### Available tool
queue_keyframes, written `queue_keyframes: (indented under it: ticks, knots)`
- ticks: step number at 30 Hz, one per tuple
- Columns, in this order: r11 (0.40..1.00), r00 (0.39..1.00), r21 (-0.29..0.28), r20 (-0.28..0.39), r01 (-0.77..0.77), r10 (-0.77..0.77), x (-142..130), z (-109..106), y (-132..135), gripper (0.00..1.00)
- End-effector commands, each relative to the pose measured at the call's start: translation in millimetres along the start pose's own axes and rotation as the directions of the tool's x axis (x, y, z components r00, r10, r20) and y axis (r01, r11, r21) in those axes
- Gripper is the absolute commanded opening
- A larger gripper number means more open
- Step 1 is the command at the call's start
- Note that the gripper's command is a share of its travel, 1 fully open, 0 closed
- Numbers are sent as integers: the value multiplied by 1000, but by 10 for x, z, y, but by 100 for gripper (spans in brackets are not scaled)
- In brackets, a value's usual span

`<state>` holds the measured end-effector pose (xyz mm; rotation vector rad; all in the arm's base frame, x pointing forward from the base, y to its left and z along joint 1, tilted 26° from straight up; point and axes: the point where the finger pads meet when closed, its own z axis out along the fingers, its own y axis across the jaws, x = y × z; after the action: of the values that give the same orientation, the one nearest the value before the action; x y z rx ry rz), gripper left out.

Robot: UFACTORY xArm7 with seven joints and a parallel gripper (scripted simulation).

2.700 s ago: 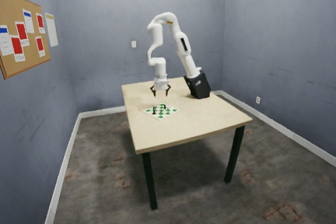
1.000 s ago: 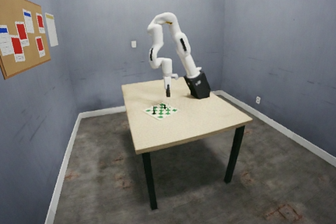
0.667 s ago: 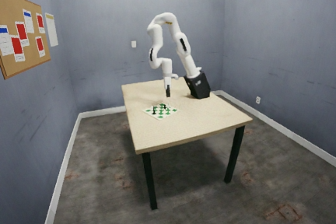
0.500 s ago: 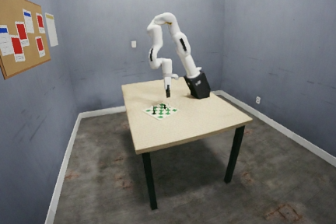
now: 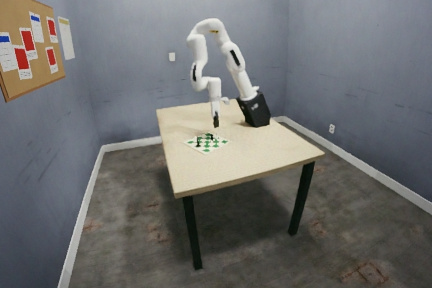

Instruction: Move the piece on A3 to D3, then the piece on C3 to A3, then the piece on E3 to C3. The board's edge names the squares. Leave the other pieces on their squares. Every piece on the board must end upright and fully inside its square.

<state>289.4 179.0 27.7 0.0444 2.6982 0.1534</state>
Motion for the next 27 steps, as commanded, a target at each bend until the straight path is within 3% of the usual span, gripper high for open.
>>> queue_keyframes:
  ticks: [1, 27]
  knots:
    - [1000, 1000, -4, 3, 0, 0, -6, 42, 3, 39]
    - [1000, 1000, -4, 3, 0, 0, -7, 344, 1, 39]
